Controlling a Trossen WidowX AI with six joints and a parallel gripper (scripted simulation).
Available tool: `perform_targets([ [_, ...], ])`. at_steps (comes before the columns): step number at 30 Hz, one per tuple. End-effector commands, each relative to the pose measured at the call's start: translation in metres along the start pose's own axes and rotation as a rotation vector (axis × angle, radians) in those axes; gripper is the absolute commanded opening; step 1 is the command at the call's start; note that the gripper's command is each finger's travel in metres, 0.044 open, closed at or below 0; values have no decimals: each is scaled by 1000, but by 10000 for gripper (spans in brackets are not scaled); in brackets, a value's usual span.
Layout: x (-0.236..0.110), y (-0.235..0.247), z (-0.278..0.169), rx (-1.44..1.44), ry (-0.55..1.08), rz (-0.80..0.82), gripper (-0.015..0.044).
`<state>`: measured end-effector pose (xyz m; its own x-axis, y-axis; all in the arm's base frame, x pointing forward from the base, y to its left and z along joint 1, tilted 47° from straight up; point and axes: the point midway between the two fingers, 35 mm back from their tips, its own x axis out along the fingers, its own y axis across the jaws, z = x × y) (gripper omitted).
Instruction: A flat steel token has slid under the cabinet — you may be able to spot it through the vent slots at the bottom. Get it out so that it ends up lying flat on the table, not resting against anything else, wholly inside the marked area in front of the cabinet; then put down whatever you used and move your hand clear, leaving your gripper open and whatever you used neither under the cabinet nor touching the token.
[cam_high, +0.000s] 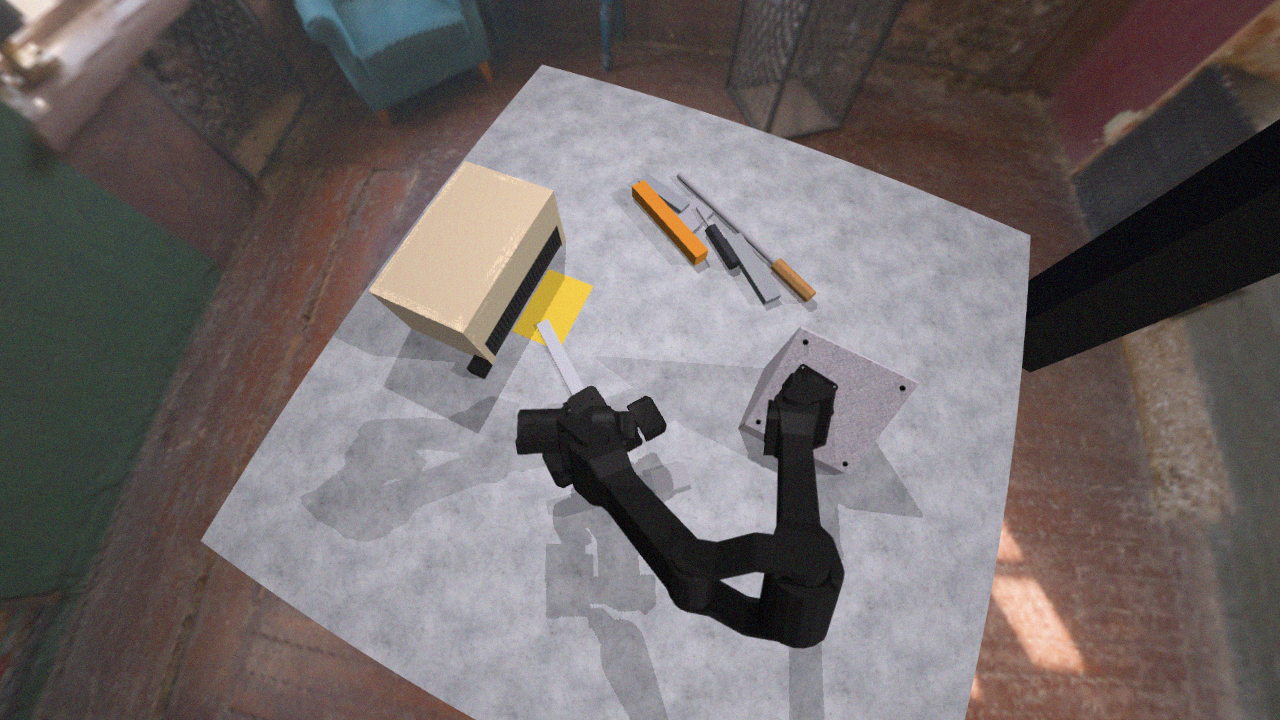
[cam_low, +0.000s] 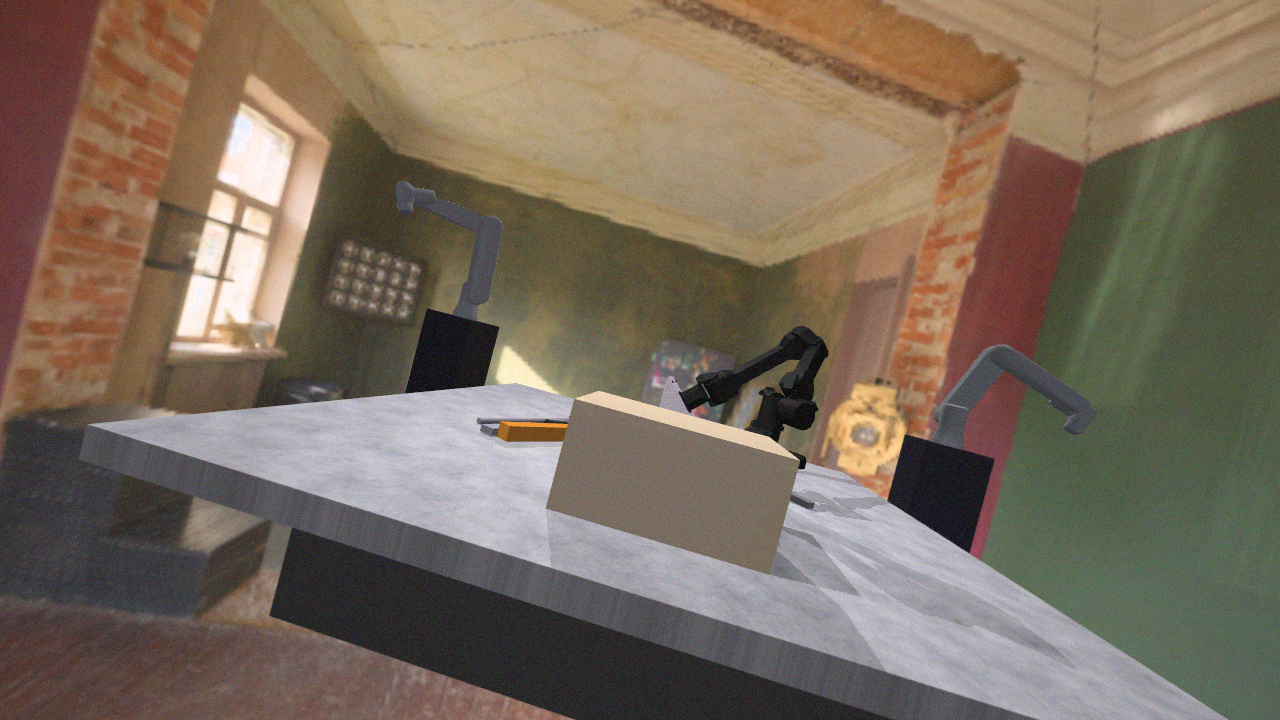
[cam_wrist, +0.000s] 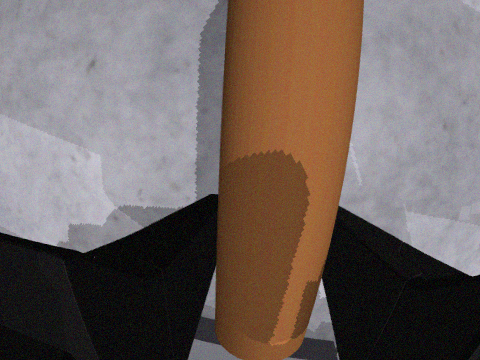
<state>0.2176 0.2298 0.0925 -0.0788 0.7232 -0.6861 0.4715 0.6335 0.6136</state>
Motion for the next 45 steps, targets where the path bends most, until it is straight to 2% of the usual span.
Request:
perform_targets([
  [1, -3, 11, -6, -15, 2, 14, 0],
  [16, -4, 30, -19, -15, 3, 16, 0],
  [33, -4, 30, -19, -92, 2, 16, 0],
  [40, -2, 27, -18, -68, 2, 8, 184],
  [41, -2, 27, -18, -68, 2, 8, 200],
  [44, -2, 27, -18, -69, 3, 8, 200],
  [45, -2, 27, -18, -69, 3, 10, 226],
])
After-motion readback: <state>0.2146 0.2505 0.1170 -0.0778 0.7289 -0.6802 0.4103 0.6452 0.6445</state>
